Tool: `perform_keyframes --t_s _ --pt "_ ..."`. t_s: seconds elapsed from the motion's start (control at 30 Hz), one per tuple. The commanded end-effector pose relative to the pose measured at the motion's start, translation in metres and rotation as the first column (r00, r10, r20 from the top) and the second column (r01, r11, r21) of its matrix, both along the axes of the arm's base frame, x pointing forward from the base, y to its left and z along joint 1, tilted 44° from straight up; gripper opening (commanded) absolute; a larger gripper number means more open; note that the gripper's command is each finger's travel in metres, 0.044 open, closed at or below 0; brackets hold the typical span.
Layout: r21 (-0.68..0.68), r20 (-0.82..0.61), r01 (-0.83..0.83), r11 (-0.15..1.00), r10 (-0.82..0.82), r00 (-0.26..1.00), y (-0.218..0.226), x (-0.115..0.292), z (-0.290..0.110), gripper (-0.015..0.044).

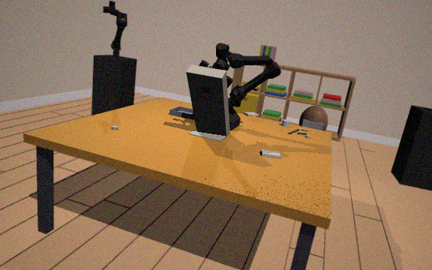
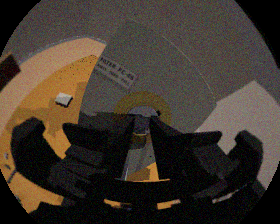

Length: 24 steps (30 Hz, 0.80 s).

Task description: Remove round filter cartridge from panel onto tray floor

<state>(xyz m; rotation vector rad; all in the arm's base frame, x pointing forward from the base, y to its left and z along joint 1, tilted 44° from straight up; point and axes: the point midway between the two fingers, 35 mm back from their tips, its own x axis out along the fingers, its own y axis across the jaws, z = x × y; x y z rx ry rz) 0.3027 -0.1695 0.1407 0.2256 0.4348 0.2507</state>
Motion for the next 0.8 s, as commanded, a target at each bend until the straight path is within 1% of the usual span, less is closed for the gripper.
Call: perform_keyframes --t_s 0.0,0.27,0.53,0.63,0.77 --pt "-0.171 0.036 -0.070 0.983 0.077 0.996 0.0022 0.0048 -0.0025 0.0000" --pt "-0.410 0.080 -0.152 0.899 0.202 0.976 0.0022 0.0048 -0.0025 0.0000" --pt "-0.627 0.092 -0.203 0.752 0.330 0.940 0.0022 0.0046 -0.0025 0.0000" --pt "-0.680 0.089 -0.211 0.702 0.364 0.927 0.0021 0.0045 -0.0024 0.0000" --pt "-0.651 0.090 -0.207 0.730 0.345 0.934 0.0018 0.0041 -0.0024 0.0000"
